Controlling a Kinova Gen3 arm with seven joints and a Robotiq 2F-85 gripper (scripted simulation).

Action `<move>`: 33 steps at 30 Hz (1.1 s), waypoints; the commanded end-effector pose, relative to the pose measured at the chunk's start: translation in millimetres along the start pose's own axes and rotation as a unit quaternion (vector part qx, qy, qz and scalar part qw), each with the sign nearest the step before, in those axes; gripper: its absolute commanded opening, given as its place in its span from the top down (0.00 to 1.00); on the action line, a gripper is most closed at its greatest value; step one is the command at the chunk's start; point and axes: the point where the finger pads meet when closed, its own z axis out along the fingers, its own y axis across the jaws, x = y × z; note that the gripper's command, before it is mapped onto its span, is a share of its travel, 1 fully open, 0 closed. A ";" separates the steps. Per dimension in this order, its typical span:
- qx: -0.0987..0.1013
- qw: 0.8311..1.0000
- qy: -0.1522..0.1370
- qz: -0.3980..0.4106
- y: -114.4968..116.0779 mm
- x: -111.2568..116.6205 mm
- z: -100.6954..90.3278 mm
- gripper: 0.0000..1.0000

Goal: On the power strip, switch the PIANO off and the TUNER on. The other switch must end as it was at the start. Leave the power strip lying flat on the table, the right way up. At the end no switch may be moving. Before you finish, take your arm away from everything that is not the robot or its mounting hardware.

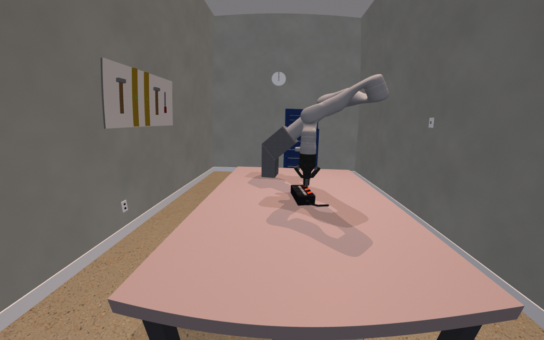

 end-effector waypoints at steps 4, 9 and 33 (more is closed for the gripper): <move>0.001 1.000 0.000 0.000 -1.1 0.2 0.1 1.00; 0.001 1.000 0.000 0.000 -1.1 0.2 -4.0 1.00; 0.001 1.000 0.000 0.000 -1.0 0.2 -38.4 1.00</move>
